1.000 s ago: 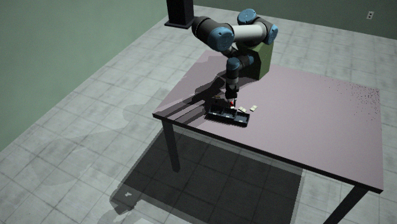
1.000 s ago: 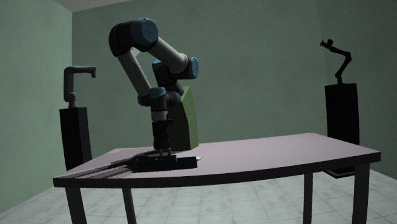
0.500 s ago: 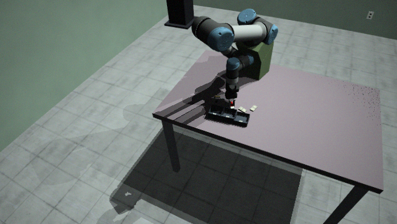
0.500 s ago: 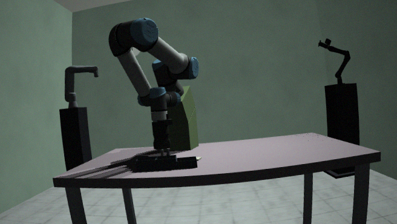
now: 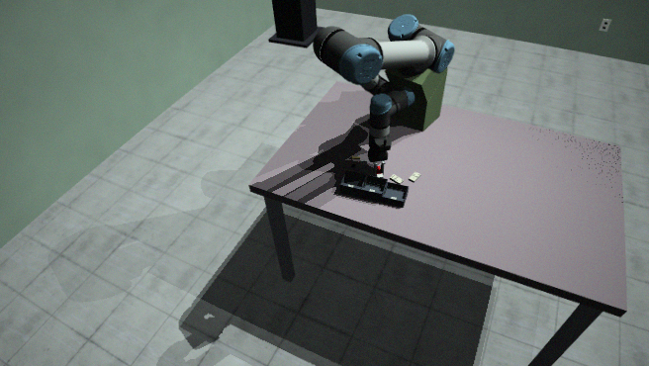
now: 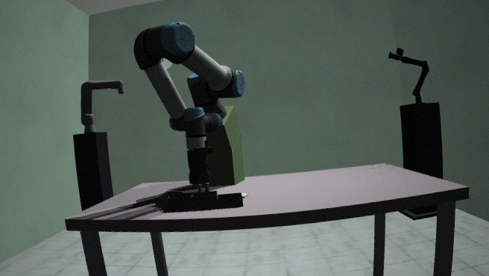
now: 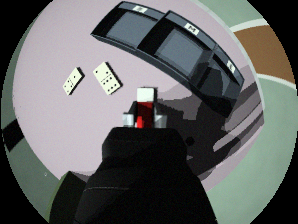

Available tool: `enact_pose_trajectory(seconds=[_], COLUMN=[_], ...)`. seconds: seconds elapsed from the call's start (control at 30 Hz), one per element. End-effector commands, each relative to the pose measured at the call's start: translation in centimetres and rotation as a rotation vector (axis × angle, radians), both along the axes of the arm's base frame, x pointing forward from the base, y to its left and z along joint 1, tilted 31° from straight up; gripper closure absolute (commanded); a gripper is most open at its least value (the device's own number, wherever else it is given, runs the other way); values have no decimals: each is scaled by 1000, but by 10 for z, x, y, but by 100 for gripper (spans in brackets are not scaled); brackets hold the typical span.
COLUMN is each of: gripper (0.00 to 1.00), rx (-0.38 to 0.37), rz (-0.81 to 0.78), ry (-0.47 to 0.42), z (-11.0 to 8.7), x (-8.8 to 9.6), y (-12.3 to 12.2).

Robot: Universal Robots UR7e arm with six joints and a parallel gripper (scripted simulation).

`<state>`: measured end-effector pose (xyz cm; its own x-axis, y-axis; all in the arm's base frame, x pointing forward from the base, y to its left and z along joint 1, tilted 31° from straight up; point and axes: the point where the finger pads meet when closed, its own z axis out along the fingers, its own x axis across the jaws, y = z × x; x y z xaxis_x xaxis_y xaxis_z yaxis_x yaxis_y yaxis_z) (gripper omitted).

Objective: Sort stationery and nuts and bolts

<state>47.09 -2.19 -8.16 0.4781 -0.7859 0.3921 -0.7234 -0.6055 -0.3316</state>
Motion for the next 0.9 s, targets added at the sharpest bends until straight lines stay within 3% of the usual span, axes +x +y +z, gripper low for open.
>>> enact_pose_trajectory(seconds=[0.0, 0.63, 0.87], gripper=[55, 55, 55], rx=[0, 0, 0], rz=[0, 0, 0], ry=[-1, -1, -1], z=[3, 52, 52], x=[-2, -30, -30], y=[0, 8, 8])
